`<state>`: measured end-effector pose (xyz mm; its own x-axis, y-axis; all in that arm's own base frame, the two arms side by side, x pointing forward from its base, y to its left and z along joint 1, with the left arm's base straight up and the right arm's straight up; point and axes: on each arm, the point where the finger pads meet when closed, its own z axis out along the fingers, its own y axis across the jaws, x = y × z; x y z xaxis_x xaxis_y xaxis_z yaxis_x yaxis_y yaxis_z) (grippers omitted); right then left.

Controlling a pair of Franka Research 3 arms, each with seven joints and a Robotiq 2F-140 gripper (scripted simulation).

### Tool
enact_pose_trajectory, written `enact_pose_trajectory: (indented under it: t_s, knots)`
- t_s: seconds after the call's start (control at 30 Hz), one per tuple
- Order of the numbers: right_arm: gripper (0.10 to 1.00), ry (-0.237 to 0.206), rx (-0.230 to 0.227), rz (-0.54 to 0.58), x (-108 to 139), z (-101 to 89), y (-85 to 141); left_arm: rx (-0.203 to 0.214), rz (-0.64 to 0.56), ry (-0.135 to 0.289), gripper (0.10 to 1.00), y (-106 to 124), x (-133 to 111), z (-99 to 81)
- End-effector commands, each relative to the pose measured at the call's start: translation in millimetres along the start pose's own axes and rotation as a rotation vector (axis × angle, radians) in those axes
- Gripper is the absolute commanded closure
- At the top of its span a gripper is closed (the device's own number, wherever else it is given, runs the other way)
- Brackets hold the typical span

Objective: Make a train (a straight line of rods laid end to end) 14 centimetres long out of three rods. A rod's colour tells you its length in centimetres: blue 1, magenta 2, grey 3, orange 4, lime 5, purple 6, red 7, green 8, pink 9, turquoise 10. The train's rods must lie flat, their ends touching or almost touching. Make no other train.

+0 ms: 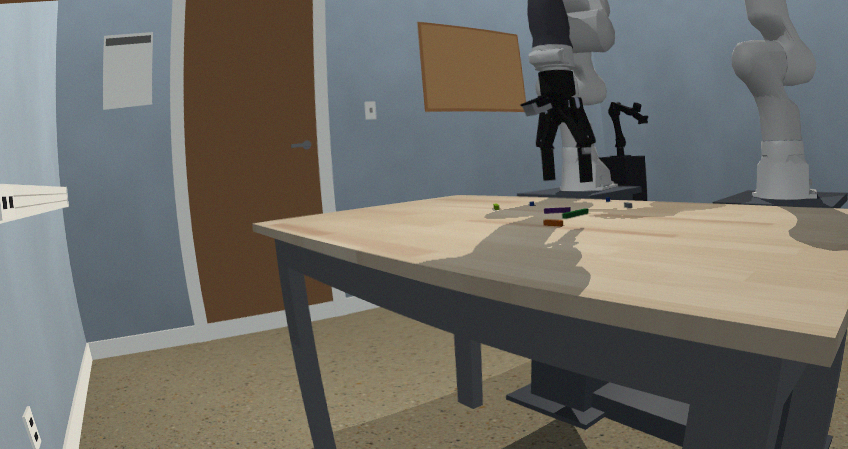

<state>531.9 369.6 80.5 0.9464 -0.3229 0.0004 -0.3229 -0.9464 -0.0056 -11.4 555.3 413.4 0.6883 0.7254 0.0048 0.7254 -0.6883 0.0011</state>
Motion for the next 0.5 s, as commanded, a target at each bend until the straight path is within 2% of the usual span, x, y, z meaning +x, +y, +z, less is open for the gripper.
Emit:
enact_pose_trajectory:
  t_s: [0.0,0.3,0.37,0.47]
  knots:
    - [0.098,0.0,-0.006,0.167,-2.3,0.7,-0.5,0.001,0.003,-0.005,0.098,-0.5,-1.8,0.4]
    - [0.098,0.001,-0.006,0.323,-2.3,0.7,-0.4,0.001,0.003,-0.005,0.098,-0.5,-1.8,0.4]
    - [0.098,0.001,-0.006,0.323,-2.3,0.7,-0.4,0.001,0.003,-0.005,0.098,-0.5,-1.8,0.4]
    - [0.098,0.001,-0.006,0.404,-2.3,0.7,-0.4,0.001,0.003,-0.005,0.098,-0.5,-1.8,0.4]
